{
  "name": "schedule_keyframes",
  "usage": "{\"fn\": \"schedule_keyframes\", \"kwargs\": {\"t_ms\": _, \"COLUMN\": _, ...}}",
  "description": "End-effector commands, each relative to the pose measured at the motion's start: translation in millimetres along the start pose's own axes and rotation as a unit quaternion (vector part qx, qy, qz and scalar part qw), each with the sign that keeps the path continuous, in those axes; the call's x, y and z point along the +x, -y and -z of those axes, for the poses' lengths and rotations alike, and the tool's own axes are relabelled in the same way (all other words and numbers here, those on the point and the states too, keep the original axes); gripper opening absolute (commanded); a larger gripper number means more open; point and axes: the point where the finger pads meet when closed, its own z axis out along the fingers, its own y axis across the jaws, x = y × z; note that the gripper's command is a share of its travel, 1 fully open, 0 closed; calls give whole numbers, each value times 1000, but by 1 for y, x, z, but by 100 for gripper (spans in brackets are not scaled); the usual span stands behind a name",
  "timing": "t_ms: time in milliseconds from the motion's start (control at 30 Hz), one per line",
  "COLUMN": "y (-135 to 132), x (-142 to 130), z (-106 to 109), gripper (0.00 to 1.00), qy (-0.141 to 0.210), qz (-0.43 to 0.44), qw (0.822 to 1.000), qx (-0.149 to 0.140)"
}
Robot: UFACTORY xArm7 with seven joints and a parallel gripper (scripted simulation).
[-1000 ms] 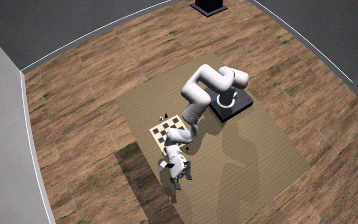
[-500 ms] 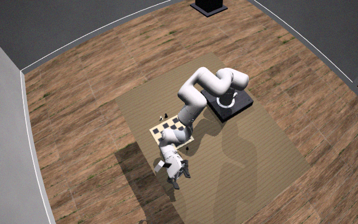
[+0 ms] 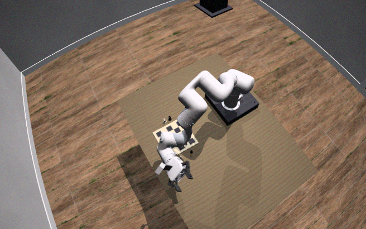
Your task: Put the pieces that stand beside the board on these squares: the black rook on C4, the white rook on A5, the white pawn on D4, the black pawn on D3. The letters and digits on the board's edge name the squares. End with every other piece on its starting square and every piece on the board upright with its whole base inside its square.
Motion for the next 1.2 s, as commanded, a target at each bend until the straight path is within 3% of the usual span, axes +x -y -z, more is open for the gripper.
{"fn": "schedule_keyframes", "kwargs": {"t_ms": 0, "y": 2, "x": 4, "z": 1, "gripper": 100, "qy": 6, "qz": 11, "qw": 1000, "qx": 19}}
{"fn": "schedule_keyframes", "kwargs": {"t_ms": 300, "y": 2, "x": 4, "z": 1, "gripper": 100, "qy": 6, "qz": 11, "qw": 1000, "qx": 19}}
{"fn": "schedule_keyframes", "kwargs": {"t_ms": 367, "y": 4, "x": 15, "z": 27, "gripper": 100, "qy": 26, "qz": 48, "qw": 996, "qx": 63}}
{"fn": "schedule_keyframes", "kwargs": {"t_ms": 867, "y": 4, "x": 15, "z": 27, "gripper": 100, "qy": 26, "qz": 48, "qw": 996, "qx": 63}}
{"fn": "schedule_keyframes", "kwargs": {"t_ms": 933, "y": 6, "x": 26, "z": 62, "gripper": 100, "qy": 45, "qz": 90, "qw": 990, "qx": 101}}
{"fn": "schedule_keyframes", "kwargs": {"t_ms": 1167, "y": 6, "x": 26, "z": 62, "gripper": 100, "qy": 45, "qz": 90, "qw": 990, "qx": 101}}
